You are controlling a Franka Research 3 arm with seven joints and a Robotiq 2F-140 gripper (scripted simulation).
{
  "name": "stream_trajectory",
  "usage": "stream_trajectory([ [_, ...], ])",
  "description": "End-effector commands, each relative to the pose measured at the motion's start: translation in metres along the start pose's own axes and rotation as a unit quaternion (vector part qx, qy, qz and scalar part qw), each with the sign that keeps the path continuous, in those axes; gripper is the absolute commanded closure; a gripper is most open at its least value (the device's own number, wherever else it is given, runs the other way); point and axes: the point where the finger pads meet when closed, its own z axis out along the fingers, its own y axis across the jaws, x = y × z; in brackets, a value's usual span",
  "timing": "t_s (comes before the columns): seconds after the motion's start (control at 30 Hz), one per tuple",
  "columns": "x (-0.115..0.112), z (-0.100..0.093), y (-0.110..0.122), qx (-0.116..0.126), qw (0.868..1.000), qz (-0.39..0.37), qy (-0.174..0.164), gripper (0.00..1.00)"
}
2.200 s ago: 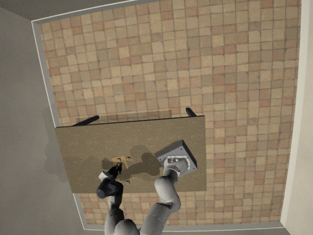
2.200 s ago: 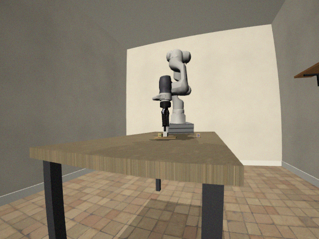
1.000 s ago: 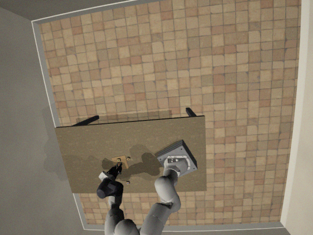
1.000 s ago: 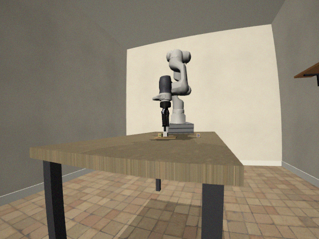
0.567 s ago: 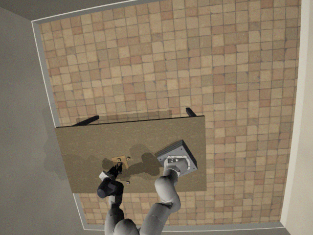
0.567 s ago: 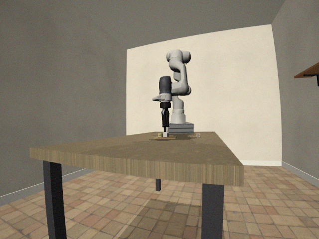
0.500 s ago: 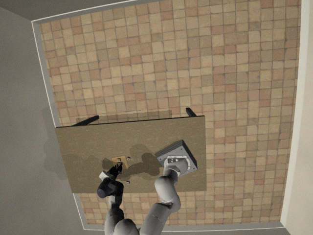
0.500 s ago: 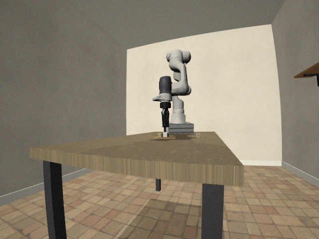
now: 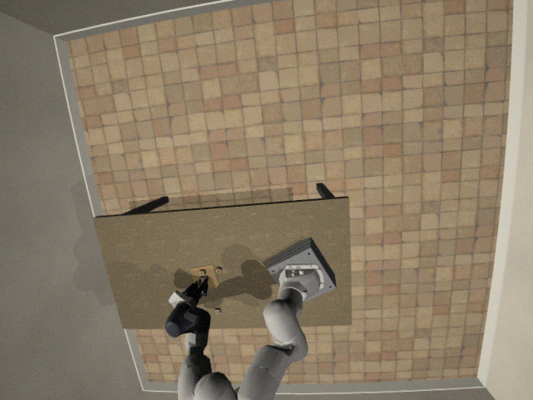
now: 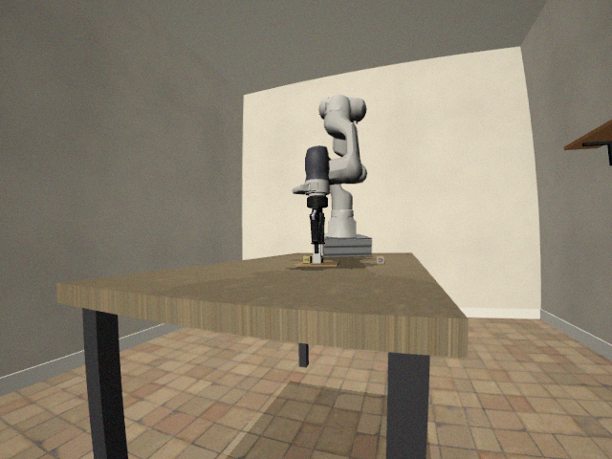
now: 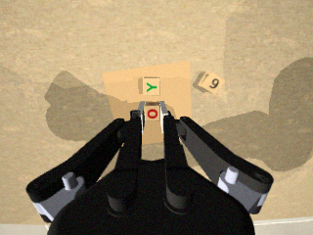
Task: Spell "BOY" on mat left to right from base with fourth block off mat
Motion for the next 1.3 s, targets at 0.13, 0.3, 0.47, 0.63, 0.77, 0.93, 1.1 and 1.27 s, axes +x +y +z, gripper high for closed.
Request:
stream_trajectory([
  [0.13, 0.0008, -0.0002, -0.0014, 0.002, 1.0, 0.0, 0.0, 0.87],
  [0.3, 0.0008, -0.0002, -0.0014, 0.002, 1.0, 0.0, 0.0, 0.87],
  [0.47, 0.0008, -0.0002, -0.0014, 0.002, 1.0, 0.0, 0.0, 0.87],
  [0.63, 0.0008, -0.0002, -0.0014, 0.002, 1.0, 0.0, 0.0, 0.87],
  [0.77, 0.0008, -0.0002, -0.0014, 0.002, 1.0, 0.0, 0.0, 0.85],
  [0.93, 0.0008, -0.0002, -0.0014, 0.002, 1.0, 0.0, 0.0, 0.82],
  [1.1, 0.0008, -0.0002, -0.0014, 0.002, 1.0, 0.0, 0.0, 0.78],
  [1.27, 0.0008, -0.0002, -0.0014, 0.002, 1.0, 0.0, 0.0, 0.75],
])
